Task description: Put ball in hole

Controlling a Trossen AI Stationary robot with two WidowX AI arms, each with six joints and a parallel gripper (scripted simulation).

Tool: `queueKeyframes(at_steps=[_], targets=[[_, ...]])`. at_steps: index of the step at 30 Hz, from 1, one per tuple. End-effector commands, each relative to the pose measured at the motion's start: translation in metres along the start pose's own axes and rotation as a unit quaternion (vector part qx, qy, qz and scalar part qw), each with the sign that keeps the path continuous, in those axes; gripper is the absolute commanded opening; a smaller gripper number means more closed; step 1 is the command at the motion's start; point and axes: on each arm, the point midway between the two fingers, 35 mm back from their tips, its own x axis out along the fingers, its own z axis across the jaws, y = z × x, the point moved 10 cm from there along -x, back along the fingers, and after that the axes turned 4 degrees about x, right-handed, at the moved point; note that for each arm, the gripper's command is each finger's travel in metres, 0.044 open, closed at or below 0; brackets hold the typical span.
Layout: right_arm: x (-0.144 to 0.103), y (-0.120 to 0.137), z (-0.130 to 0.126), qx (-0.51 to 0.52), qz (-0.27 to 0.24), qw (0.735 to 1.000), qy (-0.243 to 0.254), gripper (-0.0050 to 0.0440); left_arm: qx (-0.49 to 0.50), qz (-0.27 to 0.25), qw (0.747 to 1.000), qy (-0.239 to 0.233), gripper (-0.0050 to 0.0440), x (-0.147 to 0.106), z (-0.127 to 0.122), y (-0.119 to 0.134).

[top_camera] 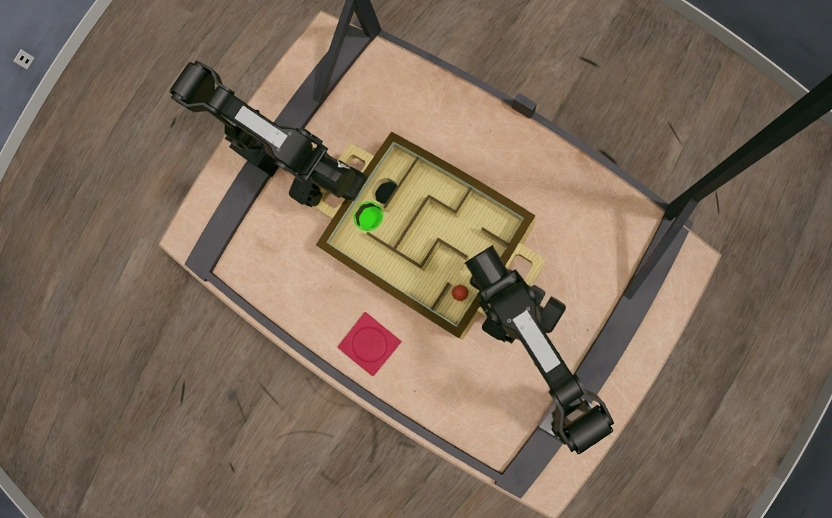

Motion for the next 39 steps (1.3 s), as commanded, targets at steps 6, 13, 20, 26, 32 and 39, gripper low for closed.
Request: queueKeyframes(at_steps=[6, 13, 20, 26, 32, 39], targets=[[-0.014, 0.001, 0.009, -0.002, 0.013, 1.000, -0.005, -0.0050, 0.010, 0.023, 1.000, 0.018, -0.0050, -0.004, 0.009, 0.001], [-0.009, 0.003, 0.003, -0.005, 0.004, 1.000, -0.019, -0.0050, 0.009, 0.017, 1.000, 0.016, -0.0050, -0.014, 0.002, 0.008], [-0.011, 0.004, 0.005, -0.007, 0.003, 1.000, -0.022, -0.0050, 0.009, 0.015, 1.000, 0.017, -0.0050, -0.014, 0.002, 0.009], [-0.011, 0.003, 0.005, -0.004, 0.004, 1.000, -0.022, -0.0050, 0.013, 0.016, 1.000, 0.017, -0.0050, -0.014, 0.002, 0.009], [-0.011, 0.003, 0.005, -0.006, 0.007, 1.000, -0.020, -0.0050, 0.013, 0.019, 1.000, 0.015, -0.0050, -0.012, 0.002, 0.007], [-0.012, 0.003, 0.005, -0.006, 0.007, 1.000, -0.020, -0.0050, 0.011, 0.017, 1.000, 0.011, -0.0050, -0.010, 0.004, 0.005]])
